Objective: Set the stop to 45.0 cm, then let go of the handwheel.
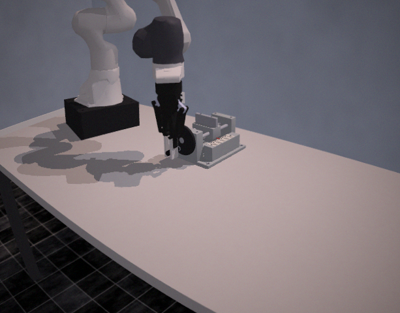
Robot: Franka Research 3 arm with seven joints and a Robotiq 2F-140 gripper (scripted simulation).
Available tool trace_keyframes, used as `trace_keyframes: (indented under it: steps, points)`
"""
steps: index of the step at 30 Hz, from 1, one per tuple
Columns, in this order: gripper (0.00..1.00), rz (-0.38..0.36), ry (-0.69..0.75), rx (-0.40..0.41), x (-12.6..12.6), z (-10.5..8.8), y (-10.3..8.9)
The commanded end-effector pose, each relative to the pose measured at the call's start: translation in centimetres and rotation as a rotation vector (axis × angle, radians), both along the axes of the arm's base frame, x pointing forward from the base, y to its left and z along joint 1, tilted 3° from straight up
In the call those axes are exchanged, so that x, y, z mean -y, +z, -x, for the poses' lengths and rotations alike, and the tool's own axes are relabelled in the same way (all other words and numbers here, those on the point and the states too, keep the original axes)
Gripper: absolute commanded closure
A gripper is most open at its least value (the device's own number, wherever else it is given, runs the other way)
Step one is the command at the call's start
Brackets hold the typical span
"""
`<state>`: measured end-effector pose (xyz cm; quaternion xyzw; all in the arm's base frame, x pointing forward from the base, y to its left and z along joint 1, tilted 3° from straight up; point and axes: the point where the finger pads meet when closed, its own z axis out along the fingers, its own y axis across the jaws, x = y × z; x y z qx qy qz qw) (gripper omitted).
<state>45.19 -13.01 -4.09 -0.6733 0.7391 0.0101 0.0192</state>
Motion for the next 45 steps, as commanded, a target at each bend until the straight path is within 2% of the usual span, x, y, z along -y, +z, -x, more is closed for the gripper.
trace_keyframes:
  steps: [1, 11, 21, 28, 45]
  points:
    - [0.96, -0.002, 0.006, 0.001, -0.1, 0.7, 0.4]
    - [0.96, -0.002, 0.006, 0.001, -0.1, 1.8, 2.0]
    - [0.96, -0.002, 0.006, 0.001, 0.0, 1.8, 3.7]
    - [0.96, -0.002, 0.006, 0.001, 0.1, 0.8, 5.6]
    - [0.96, -0.002, 0.006, 0.001, 0.4, -1.7, 6.5]
